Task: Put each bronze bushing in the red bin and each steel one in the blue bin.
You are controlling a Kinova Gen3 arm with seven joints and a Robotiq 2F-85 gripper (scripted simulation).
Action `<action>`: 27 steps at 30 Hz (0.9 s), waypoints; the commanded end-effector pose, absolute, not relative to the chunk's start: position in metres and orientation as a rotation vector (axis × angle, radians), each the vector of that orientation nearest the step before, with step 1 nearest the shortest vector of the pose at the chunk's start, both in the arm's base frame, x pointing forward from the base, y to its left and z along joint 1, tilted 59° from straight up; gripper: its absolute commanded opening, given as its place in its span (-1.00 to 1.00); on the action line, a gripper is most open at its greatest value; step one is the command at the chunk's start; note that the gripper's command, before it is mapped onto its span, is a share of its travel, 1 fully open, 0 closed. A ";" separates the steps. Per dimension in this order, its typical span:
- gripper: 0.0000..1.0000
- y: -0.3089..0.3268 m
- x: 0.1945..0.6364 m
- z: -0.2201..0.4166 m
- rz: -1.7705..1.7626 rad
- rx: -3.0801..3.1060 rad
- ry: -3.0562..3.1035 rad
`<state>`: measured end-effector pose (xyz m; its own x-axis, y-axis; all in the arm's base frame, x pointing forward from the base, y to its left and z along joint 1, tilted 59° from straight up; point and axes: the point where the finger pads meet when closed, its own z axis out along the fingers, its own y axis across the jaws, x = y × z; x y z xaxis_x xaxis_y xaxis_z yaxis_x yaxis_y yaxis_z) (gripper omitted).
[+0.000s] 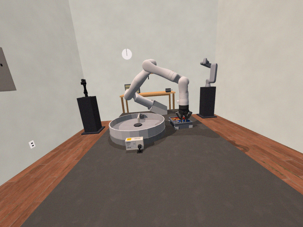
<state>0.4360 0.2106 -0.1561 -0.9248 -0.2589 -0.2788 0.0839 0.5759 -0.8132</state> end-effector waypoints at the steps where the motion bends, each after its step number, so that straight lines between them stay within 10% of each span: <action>1: -0.61 0.212 0.436 -0.156 -1.285 -0.143 2.442; 27: -0.61 0.219 0.433 -0.151 -1.285 -0.143 2.442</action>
<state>0.4328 0.2166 -0.1518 -0.9251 -0.2582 -0.2783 0.0843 0.5751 -0.8138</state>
